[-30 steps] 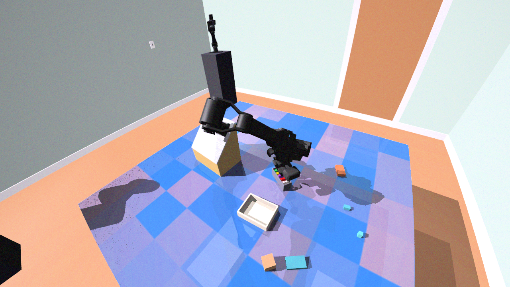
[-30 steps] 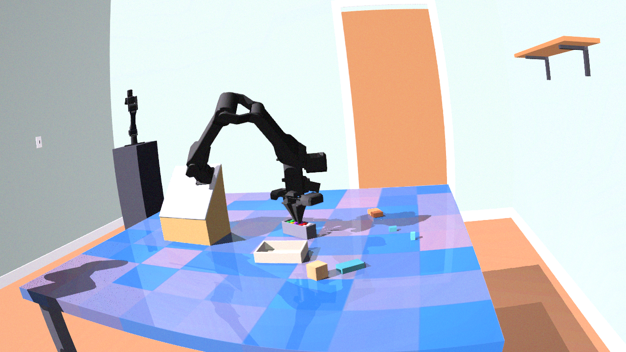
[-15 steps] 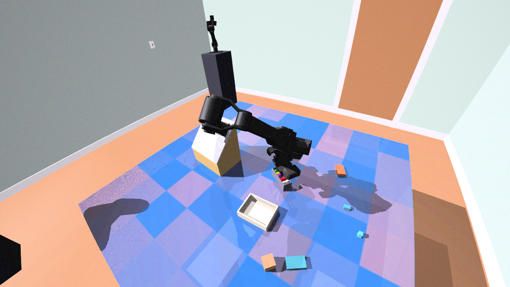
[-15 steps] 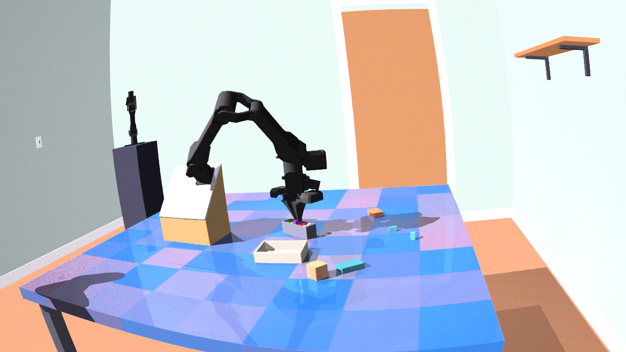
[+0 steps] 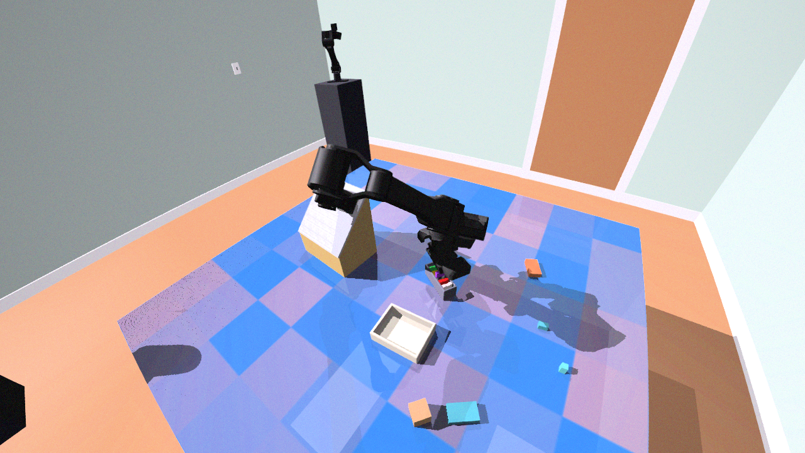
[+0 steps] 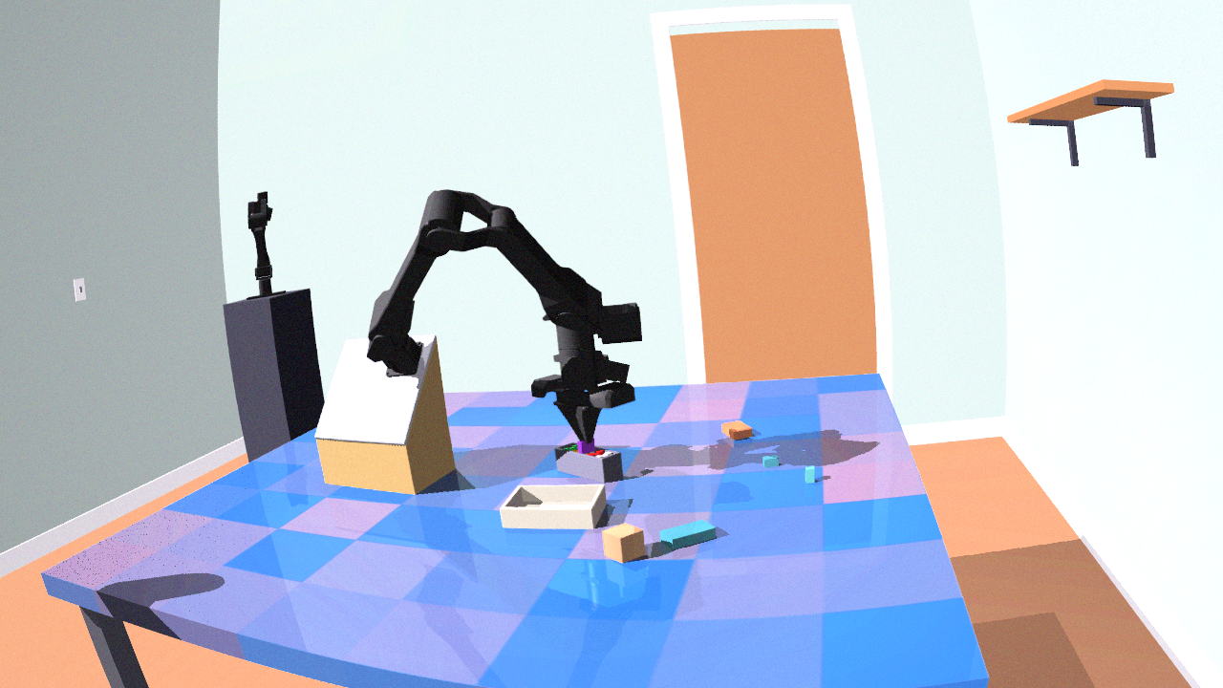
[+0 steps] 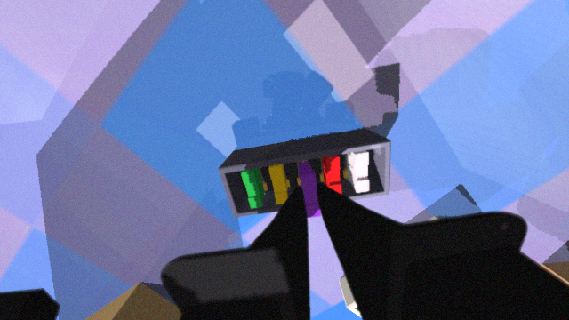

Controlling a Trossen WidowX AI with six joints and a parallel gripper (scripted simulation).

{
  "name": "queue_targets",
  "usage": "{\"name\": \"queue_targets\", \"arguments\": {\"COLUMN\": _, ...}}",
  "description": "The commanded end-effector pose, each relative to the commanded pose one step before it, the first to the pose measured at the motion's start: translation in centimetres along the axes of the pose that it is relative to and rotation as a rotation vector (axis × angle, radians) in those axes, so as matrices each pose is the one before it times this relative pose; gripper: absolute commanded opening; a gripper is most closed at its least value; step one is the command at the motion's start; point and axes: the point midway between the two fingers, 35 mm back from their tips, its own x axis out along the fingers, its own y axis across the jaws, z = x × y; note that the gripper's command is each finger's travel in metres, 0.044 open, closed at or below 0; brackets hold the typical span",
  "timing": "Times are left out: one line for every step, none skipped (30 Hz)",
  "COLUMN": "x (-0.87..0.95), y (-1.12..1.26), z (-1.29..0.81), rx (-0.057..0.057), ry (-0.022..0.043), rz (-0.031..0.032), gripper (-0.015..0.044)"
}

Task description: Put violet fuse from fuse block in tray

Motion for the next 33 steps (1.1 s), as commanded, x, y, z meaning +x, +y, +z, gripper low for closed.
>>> {"name": "queue_targets", "arguments": {"x": -0.279, "y": -0.05, "z": 0.039, "rx": 0.0054, "ry": -0.00307, "rz": 0.00258, "gripper": 0.0}}
{"name": "queue_targets", "arguments": {"x": -0.049, "y": 0.001, "z": 0.0, "rx": -0.0001, "ry": 0.00004, "rz": -0.00001, "gripper": 0.0}}
{"name": "queue_targets", "arguments": {"x": -0.049, "y": 0.001, "z": -0.001, "rx": -0.0001, "ry": 0.00004, "rz": -0.00001, "gripper": 0.0}}
{"name": "queue_targets", "arguments": {"x": -0.049, "y": 0.001, "z": -0.001, "rx": -0.0001, "ry": 0.00004, "rz": -0.00001, "gripper": 0.0}}
{"name": "queue_targets", "arguments": {"x": -0.049, "y": 0.001, "z": -0.001, "rx": -0.0001, "ry": 0.00004, "rz": -0.00001, "gripper": 0.0}}
{"name": "queue_targets", "arguments": {"x": -0.05, "y": 0.001, "z": -0.001, "rx": -0.0001, "ry": 0.00004, "rz": -0.00001, "gripper": 0.0}}
{"name": "queue_targets", "arguments": {"x": -0.05, "y": 0.001, "z": -0.001, "rx": -0.0001, "ry": 0.00004, "rz": -0.00001, "gripper": 0.0}}
{"name": "queue_targets", "arguments": {"x": -0.05, "y": 0.001, "z": -0.001, "rx": -0.0001, "ry": 0.00004, "rz": -0.00002, "gripper": 0.0}}
{"name": "queue_targets", "arguments": {"x": -0.05, "y": 0.001, "z": -0.001, "rx": -0.0001, "ry": 0.00004, "rz": -0.00002, "gripper": 0.0}}
{"name": "queue_targets", "arguments": {"x": -0.05, "y": 0.001, "z": -0.001, "rx": -0.0001, "ry": 0.00005, "rz": -0.00002, "gripper": 0.0}}
{"name": "queue_targets", "arguments": {"x": -0.05, "y": 0.001, "z": -0.001, "rx": -0.0001, "ry": 0.00005, "rz": -0.00002, "gripper": 0.0}}
{"name": "queue_targets", "arguments": {"x": -0.05, "y": 0.001, "z": -0.001, "rx": -0.0001, "ry": 0.00005, "rz": -0.00002, "gripper": 0.0}}
{"name": "queue_targets", "arguments": {"x": -0.05, "y": 0.001, "z": -0.001, "rx": -0.0001, "ry": 0.00005, "rz": -0.00002, "gripper": 0.0}}
{"name": "queue_targets", "arguments": {"x": -0.05, "y": 0.001, "z": -0.001, "rx": -0.0001, "ry": 0.00005, "rz": -0.00002, "gripper": 0.0}}
{"name": "queue_targets", "arguments": {"x": -0.05, "y": 0.001, "z": -0.001, "rx": -0.0001, "ry": 0.00005, "rz": -0.00002, "gripper": 0.0}}
{"name": "queue_targets", "arguments": {"x": -0.05, "y": 0.001, "z": -0.002, "rx": -0.0001, "ry": 0.00005, "rz": -0.00002, "gripper": 0.0}}
{"name": "queue_targets", "arguments": {"x": -0.05, "y": 0.001, "z": -0.002, "rx": -0.0001, "ry": 0.00005, "rz": -0.00002, "gripper": 0.0}}
{"name": "queue_targets", "arguments": {"x": -0.05, "y": 0.001, "z": -0.002, "rx": -0.0001, "ry": 0.00005, "rz": -0.00002, "gripper": 0.0}}
{"name": "queue_targets", "arguments": {"x": -0.05, "y": 0.002, "z": -0.002, "rx": -0.0001, "ry": 0.00006, "rz": -0.00002, "gripper": 0.0}}
{"name": "queue_targets", "arguments": {"x": -0.05, "y": 0.002, "z": -0.002, "rx": -0.0001, "ry": 0.00006, "rz": -0.00002, "gripper": 0.0}}
{"name": "queue_targets", "arguments": {"x": -0.05, "y": 0.002, "z": -0.002, "rx": -0.0001, "ry": 0.00006, "rz": -0.00002, "gripper": 0.0}}
{"name": "queue_targets", "arguments": {"x": -0.05, "y": 0.002, "z": -0.002, "rx": -0.0001, "ry": 0.00006, "rz": -0.00002, "gripper": 0.0}}
{"name": "queue_targets", "arguments": {"x": -0.05, "y": 0.002, "z": -0.002, "rx": -0.0001, "ry": 0.00006, "rz": -0.00002, "gripper": 0.0}}
{"name": "queue_targets", "arguments": {"x": -0.05, "y": 0.002, "z": -0.002, "rx": -0.0001, "ry": 0.00006, "rz": -0.00003, "gripper": 0.0}}
{"name": "queue_targets", "arguments": {"x": -0.05, "y": 0.002, "z": -0.002, "rx": -0.0001, "ry": 0.00006, "rz": -0.00003, "gripper": 0.0}}
{"name": "queue_targets", "arguments": {"x": -0.05, "y": 0.002, "z": -0.002, "rx": -0.0001, "ry": 0.00006, "rz": -0.00003, "gripper": 0.0}}
{"name": "queue_targets", "arguments": {"x": -0.05, "y": 0.002, "z": -0.002, "rx": -0.0001, "ry": 0.00007, "rz": -0.00003, "gripper": 0.0}}
{"name": "queue_targets", "arguments": {"x": -0.05, "y": 0.002, "z": -0.002, "rx": -0.0001, "ry": 0.00007, "rz": -0.00003, "gripper": 0.0}}
{"name": "queue_targets", "arguments": {"x": -0.05, "y": 0.002, "z": -0.003, "rx": -0.0001, "ry": 0.00007, "rz": -0.00003, "gripper": 0.0}}
{"name": "queue_targets", "arguments": {"x": -0.05, "y": 0.002, "z": -0.003, "rx": -0.0001, "ry": 0.00007, "rz": -0.00003, "gripper": 0.0}}
{"name": "queue_targets", "arguments": {"x": -0.05, "y": 0.002, "z": -0.003, "rx": -0.0001, "ry": 0.00007, "rz": -0.00003, "gripper": 0.0}}
{"name": "queue_targets", "arguments": {"x": -0.05, "y": 0.002, "z": -0.003, "rx": -0.0001, "ry": 0.00007, "rz": -0.00003, "gripper": 0.0}}
{"name": "queue_targets", "arguments": {"x": -0.05, "y": 0.002, "z": -0.003, "rx": -0.0001, "ry": 0.00007, "rz": -0.00003, "gripper": 0.0}}
